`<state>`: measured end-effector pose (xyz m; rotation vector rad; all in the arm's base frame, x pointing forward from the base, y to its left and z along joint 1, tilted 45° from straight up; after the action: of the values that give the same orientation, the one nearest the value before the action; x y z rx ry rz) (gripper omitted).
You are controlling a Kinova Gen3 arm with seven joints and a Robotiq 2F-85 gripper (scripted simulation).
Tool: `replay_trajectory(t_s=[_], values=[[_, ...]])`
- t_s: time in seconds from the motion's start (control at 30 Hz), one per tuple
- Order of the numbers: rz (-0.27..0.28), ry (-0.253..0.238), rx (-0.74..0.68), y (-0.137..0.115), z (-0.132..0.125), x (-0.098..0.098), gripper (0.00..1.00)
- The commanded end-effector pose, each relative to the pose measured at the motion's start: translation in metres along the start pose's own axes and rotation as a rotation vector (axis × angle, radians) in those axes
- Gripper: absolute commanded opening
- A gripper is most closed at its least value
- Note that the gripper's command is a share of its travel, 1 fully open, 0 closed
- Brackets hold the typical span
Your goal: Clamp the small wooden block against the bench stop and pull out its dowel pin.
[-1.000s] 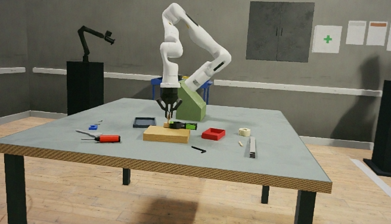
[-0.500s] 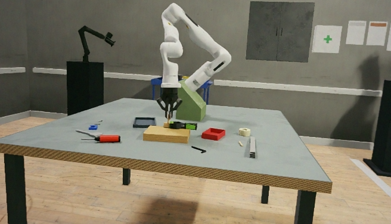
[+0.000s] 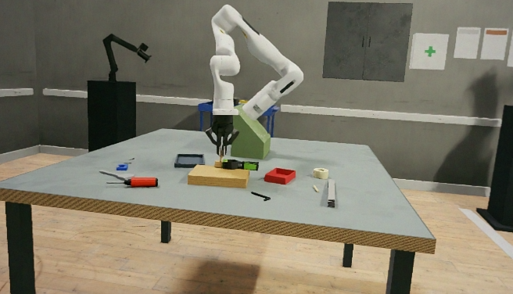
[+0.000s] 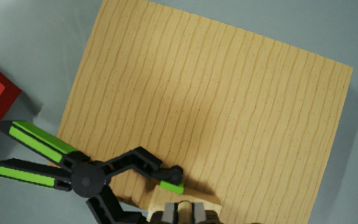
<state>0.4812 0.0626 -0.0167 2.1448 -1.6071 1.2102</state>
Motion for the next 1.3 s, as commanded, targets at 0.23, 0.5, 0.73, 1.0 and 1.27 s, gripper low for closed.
replay_trajectory(t_s=[0.23,0.5,0.73,1.0,1.27], values=[[0.001,0.001,0.043,-0.0004,0.0004,0.0011,0.1],[0.001,0.001,0.08,-0.0004,0.0004,0.0011,0.1],[0.001,0.001,0.103,-0.0004,0.0004,0.0011,0.1],[0.001,0.001,0.138,-0.0004,0.0004,0.0012,0.1],[0.001,0.001,0.164,-0.0004,0.0004,0.0012,0.1]])
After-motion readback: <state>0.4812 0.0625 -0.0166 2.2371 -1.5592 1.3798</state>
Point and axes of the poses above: the point where the finger pads meet when closed, its own x axis back along the fingers, its own z axis across the jaws, y = z × x, the point moved 7 cm from there along x, back along the fingers, and after that the axes turned 1 degree about -x, right-handed, at the moved point
